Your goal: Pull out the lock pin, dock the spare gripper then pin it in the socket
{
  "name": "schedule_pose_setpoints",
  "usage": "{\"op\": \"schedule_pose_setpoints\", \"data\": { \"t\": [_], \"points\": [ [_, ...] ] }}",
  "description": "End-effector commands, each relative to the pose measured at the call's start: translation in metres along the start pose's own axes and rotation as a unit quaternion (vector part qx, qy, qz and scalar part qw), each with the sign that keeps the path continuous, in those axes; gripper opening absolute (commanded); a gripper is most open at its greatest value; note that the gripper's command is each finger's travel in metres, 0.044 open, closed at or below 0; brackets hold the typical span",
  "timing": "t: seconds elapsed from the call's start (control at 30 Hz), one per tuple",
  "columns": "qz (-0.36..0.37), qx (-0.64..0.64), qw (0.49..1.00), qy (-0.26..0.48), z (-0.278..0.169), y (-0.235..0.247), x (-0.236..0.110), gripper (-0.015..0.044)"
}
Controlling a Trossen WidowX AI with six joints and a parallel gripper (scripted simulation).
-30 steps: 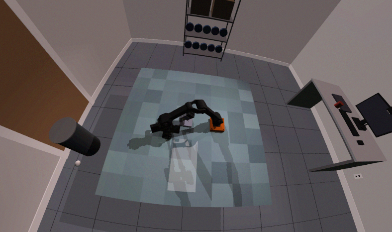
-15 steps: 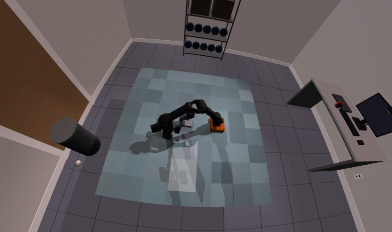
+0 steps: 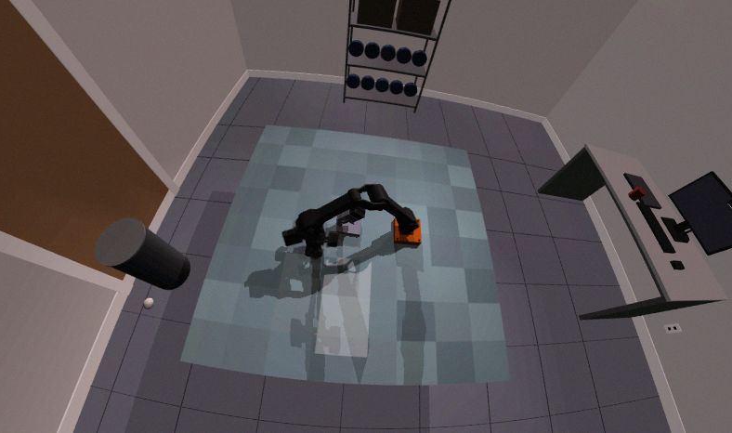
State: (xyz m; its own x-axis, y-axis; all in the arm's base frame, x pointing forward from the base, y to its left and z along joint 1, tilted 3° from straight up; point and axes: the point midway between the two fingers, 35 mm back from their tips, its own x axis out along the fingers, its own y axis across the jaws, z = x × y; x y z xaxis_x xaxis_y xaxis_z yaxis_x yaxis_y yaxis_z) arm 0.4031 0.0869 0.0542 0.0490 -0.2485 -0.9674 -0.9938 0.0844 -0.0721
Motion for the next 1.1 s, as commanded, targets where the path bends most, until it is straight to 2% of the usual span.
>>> {"op": "schedule_pose_setpoints", "data": {
  "t": [0.0, 0.57, 1.07],
  "points": [
    [-0.006, 0.000, 1.000, -0.001, -0.003, -0.003, -0.014, 0.0000],
    [-0.006, 0.000, 1.000, -0.001, -0.016, -0.001, -0.058, 0.0000],
    [-0.002, 0.006, 1.000, -0.001, -0.014, 0.002, -0.053, 0.0000]
  ]
}}
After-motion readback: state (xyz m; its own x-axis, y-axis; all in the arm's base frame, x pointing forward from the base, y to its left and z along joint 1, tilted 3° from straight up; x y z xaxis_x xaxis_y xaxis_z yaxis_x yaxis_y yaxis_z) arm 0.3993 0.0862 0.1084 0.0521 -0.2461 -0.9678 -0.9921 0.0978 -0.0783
